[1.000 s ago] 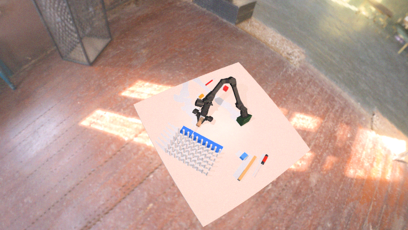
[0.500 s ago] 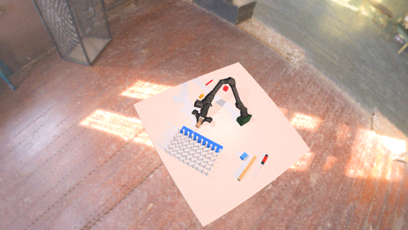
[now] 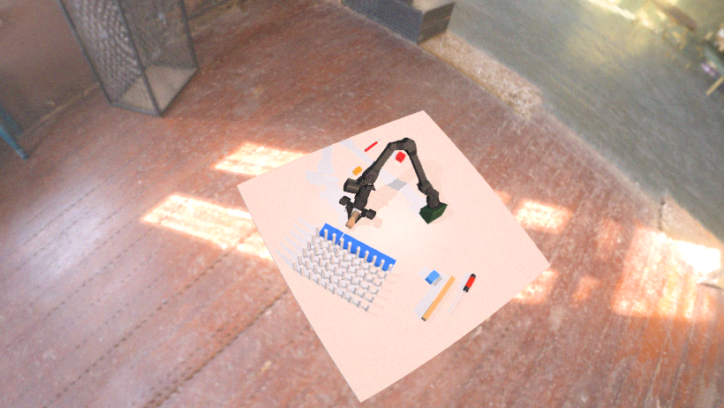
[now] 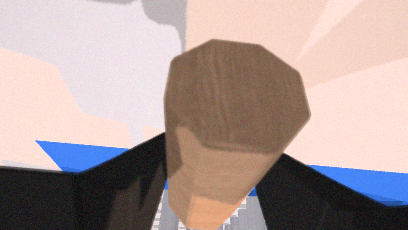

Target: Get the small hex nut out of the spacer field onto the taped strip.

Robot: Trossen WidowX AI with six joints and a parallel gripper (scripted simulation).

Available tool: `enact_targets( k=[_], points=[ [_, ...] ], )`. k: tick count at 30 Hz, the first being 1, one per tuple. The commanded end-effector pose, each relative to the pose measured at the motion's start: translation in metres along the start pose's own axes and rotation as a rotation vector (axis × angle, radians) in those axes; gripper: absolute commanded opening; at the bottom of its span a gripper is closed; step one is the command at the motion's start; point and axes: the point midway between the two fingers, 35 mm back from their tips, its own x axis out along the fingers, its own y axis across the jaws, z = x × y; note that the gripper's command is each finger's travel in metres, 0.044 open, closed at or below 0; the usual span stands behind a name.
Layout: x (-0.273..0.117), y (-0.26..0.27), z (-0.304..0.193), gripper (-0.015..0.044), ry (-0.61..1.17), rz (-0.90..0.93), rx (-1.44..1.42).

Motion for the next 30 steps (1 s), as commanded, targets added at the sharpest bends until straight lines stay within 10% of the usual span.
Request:
enact_targets(
  k=[1,30],
  points=[
    [0.0,0.001,-0.007,0.0,0.01,0.006,0.0],
    [0.012,0.002,-0.025,0.0,0.011,0.006,0.001]
  ],
)
